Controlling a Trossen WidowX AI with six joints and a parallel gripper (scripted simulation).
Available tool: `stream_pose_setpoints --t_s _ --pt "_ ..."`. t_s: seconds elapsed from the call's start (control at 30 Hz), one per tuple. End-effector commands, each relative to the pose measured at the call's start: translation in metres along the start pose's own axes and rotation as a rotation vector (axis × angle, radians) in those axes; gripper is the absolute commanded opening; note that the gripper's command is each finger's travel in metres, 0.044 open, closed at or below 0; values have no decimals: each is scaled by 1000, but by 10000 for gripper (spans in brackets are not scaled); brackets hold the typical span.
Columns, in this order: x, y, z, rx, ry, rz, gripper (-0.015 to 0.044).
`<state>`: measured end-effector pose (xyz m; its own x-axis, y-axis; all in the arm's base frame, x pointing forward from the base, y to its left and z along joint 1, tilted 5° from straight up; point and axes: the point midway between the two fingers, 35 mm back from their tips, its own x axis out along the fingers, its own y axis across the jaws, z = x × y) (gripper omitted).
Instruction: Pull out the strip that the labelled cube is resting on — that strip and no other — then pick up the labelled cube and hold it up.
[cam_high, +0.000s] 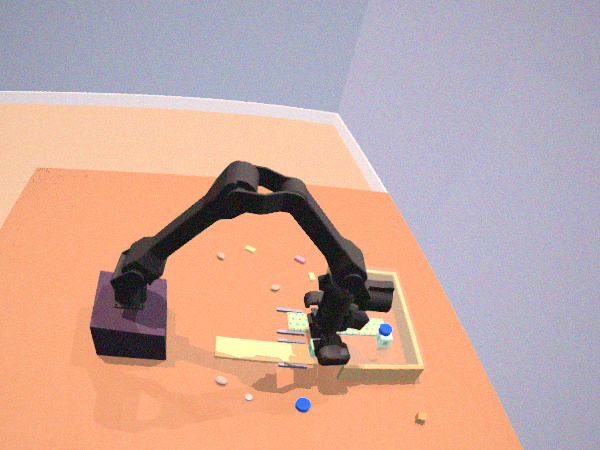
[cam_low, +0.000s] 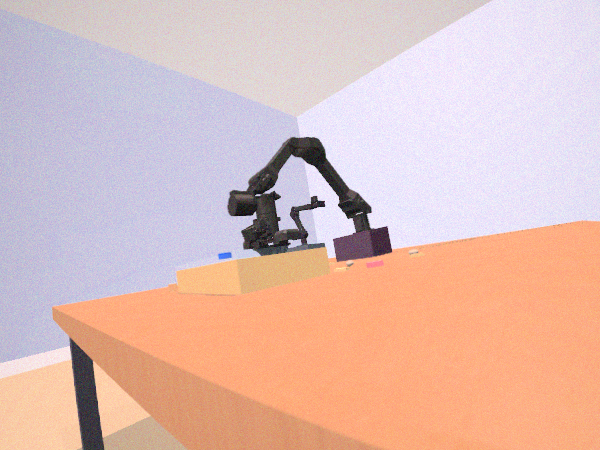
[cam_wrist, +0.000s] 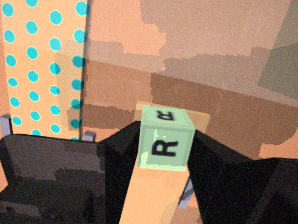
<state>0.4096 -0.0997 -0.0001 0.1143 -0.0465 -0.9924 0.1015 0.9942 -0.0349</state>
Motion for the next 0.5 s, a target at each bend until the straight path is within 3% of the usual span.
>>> stream_pose_setpoints --t_s 0.0,0.47 --pt "-4 1 -5 0 1 0 0" --pt "-40 8 -57 4 9 -2 0"
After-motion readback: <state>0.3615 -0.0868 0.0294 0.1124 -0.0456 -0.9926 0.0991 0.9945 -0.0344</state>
